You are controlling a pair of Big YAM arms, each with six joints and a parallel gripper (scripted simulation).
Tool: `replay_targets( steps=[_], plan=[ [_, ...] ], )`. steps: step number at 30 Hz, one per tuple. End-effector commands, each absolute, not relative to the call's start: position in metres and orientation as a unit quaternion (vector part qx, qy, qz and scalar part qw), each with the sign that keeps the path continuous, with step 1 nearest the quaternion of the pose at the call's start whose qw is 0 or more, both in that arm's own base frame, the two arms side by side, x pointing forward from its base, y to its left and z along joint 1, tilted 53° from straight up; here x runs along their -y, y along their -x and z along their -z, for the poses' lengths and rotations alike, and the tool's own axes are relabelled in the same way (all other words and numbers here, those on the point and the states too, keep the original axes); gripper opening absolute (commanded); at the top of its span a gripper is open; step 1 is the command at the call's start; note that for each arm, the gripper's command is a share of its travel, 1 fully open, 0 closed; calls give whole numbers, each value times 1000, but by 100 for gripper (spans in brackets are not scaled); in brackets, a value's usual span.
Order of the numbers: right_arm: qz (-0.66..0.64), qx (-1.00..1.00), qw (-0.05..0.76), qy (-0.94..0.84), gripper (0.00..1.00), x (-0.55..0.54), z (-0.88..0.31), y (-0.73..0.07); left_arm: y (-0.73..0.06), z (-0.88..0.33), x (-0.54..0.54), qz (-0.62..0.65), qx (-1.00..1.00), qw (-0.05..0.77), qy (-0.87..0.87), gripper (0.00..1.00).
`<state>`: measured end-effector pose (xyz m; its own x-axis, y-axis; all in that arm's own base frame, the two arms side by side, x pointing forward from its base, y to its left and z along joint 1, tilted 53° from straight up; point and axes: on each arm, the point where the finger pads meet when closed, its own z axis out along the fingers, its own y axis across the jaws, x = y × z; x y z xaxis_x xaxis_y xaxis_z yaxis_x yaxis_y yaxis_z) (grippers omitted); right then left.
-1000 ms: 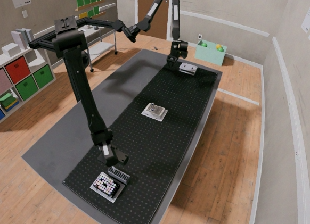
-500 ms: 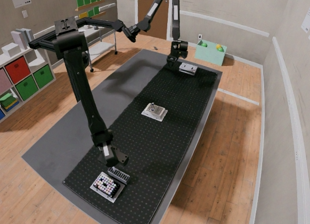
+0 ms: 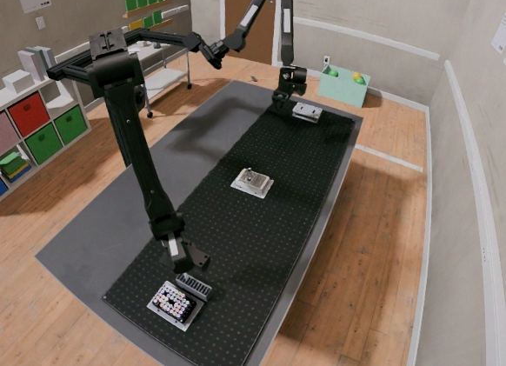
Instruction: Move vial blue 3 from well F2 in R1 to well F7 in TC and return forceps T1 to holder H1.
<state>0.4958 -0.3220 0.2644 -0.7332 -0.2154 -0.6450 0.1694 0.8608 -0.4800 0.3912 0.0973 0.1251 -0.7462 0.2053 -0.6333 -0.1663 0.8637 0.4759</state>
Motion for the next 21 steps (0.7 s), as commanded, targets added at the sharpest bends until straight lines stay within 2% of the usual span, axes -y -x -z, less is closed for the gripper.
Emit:
replay_targets(
  steps=[1, 21],
  plan=[
    [271, -888, 370, 10, 7, 335, -271, -503, -393, -129, -97, -262, -894, 362, -13, 100],
    [271, -888, 370, 11, 7, 337, -268, -506, -393, -129, -97, -262, -894, 362, -13, 100]
  ],
)
